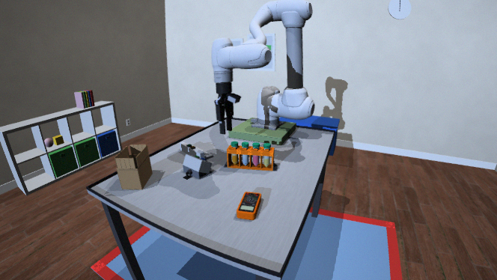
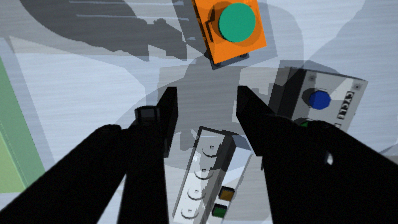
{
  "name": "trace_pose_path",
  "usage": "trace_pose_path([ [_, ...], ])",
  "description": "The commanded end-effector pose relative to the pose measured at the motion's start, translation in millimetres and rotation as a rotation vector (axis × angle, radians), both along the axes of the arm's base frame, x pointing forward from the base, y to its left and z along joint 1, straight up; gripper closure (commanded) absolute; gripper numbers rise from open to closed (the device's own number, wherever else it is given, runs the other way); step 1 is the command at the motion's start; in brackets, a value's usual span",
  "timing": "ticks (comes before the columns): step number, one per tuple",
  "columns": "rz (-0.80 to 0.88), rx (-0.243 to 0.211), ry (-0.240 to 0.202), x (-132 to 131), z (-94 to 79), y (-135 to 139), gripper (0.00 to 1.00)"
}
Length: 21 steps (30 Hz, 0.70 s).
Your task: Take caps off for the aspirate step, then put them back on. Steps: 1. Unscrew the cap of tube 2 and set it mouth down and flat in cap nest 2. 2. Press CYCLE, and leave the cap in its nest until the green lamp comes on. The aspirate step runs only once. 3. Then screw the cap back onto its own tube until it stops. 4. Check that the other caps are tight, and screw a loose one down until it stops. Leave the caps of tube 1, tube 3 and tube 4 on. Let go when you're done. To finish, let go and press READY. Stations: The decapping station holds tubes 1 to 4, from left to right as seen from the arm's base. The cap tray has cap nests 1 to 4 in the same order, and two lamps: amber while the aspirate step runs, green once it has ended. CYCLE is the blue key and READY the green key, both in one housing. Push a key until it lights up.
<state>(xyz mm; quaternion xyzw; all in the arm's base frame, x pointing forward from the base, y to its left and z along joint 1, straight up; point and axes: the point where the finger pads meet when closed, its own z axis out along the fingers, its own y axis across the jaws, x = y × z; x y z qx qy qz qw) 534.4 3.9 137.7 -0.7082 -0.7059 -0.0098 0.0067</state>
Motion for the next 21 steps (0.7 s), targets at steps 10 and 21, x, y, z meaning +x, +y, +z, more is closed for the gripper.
trace_pose_path([
  [10,-0.206,-0.027,0.008,0,1.0,101,0.59],
  [21,-0.208,-0.025,0.008,-1,1.0,167,0.59],
])
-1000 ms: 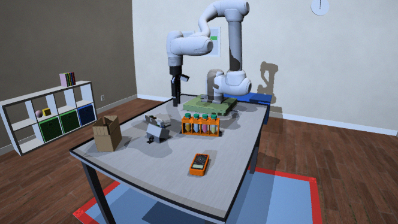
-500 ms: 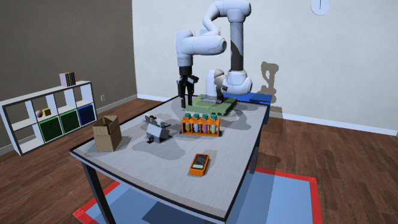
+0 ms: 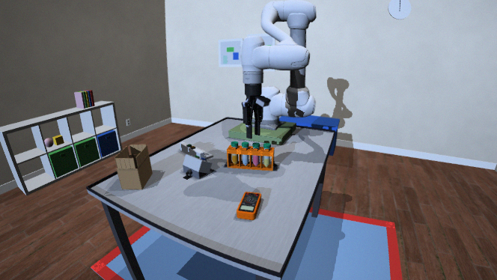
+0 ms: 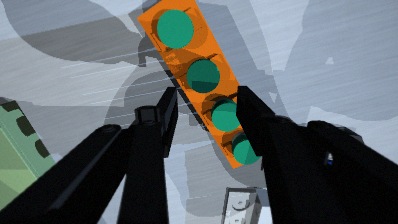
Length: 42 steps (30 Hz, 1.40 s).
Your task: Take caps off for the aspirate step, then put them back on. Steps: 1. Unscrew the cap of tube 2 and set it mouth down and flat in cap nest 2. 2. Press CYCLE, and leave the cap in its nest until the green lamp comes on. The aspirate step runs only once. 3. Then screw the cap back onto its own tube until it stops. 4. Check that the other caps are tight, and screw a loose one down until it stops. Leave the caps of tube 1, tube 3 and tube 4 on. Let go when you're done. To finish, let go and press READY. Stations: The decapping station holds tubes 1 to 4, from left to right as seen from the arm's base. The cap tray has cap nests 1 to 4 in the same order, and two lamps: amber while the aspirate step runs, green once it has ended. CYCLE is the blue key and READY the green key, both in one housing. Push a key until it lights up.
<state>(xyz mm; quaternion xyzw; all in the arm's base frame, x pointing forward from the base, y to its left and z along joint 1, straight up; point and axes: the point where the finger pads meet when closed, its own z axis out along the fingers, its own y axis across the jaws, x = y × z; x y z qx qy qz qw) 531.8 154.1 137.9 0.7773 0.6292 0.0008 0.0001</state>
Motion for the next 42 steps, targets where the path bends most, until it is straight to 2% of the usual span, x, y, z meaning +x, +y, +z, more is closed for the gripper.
trace_pose_path([
  [1,-0.001,-0.003,0.003,2,0.8,16,0.59],
  [6,-0.001,-0.001,0.0,1,0.4,15,0.59],
  [10,0.0,-0.003,0.002,0,-15.0,15,0.59],
  [12,0.0,-0.003,0.002,0,-15.0,15,0.59],
  [20,0.0,-0.003,0.002,0,-38.4,15,0.59],
  [30,-0.001,-0.001,0.0,1,-35.0,15,0.59],
  [42,0.0,-0.003,0.002,0,-44.2,15,0.59],
])
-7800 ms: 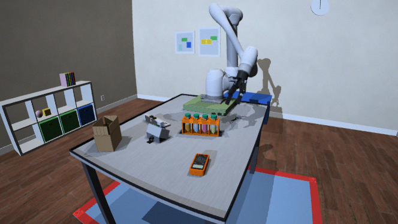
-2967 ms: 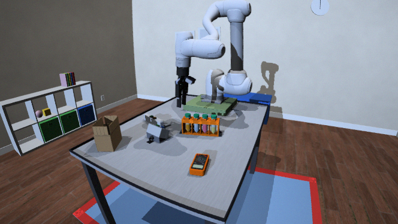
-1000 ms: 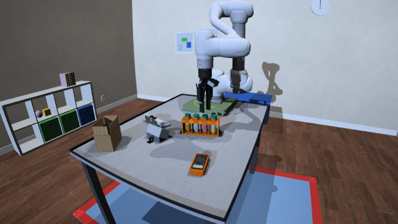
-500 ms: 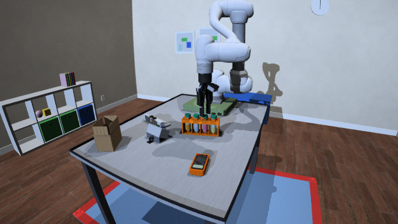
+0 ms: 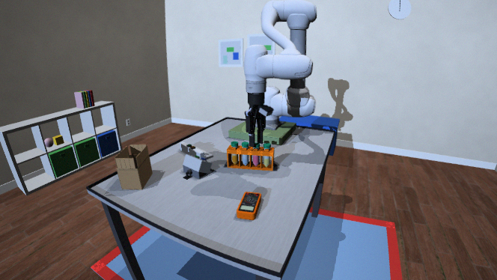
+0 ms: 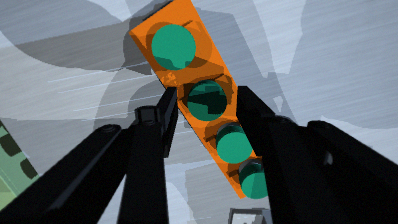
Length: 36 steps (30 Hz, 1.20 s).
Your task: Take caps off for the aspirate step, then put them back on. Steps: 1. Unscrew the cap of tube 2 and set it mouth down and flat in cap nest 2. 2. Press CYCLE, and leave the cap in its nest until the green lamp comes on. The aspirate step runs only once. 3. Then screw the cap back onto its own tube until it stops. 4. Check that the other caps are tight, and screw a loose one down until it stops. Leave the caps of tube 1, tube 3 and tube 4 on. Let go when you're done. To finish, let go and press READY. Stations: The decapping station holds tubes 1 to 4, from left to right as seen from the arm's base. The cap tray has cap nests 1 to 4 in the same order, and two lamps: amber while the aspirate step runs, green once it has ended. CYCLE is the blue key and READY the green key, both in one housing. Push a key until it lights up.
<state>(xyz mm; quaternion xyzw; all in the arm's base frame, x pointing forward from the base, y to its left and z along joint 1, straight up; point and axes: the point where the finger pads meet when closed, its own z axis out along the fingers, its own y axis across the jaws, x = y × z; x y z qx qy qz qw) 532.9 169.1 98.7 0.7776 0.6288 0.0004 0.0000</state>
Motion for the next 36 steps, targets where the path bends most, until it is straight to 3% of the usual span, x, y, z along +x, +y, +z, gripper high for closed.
trace_pose_path([
  [1,0.001,-0.002,0.001,-1.2,-5.6,0.2,0.59],
  [24,0.0,-0.002,0.0,-1.2,-9.1,0.2,0.59],
  [25,0.0,0.0,0.0,-0.3,-6.8,0.4,0.7],
  [36,0.0,0.0,0.0,-0.3,-6.8,0.4,0.7],
])
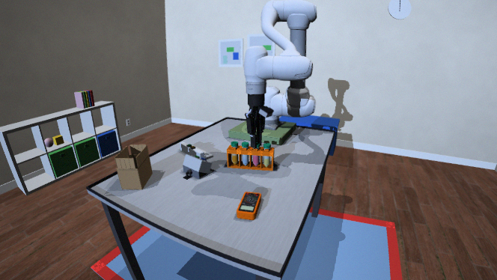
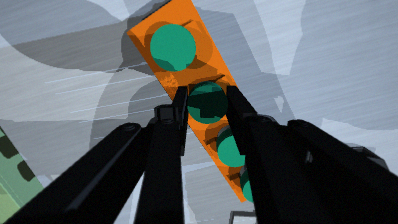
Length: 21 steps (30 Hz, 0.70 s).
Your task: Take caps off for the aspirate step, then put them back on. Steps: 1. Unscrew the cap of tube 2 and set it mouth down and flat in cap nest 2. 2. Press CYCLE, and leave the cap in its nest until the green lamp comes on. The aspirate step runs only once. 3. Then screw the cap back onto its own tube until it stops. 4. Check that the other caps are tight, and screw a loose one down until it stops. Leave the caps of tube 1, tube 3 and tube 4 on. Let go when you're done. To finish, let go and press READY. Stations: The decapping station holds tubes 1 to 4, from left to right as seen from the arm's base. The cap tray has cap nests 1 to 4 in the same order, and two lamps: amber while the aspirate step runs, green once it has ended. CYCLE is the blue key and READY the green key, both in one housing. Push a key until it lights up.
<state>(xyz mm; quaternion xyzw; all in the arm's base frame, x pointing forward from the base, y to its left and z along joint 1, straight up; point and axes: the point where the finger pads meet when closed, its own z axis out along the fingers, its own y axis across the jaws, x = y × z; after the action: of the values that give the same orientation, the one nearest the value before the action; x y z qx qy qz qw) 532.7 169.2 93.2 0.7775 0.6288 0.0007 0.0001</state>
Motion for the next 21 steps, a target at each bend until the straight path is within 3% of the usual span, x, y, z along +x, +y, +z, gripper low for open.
trace_pose_path([
  [1,0.0,-0.001,0.0,-0.2,-1.4,0.3,0.7],
  [3,0.0,-0.001,0.0,-0.2,-1.4,0.3,0.7],
  [17,0.699,0.002,0.001,-1.0,-1.2,-0.3,0.7],
  [21,0.799,0.002,0.001,-1.0,-1.2,-0.3,0.7],
])
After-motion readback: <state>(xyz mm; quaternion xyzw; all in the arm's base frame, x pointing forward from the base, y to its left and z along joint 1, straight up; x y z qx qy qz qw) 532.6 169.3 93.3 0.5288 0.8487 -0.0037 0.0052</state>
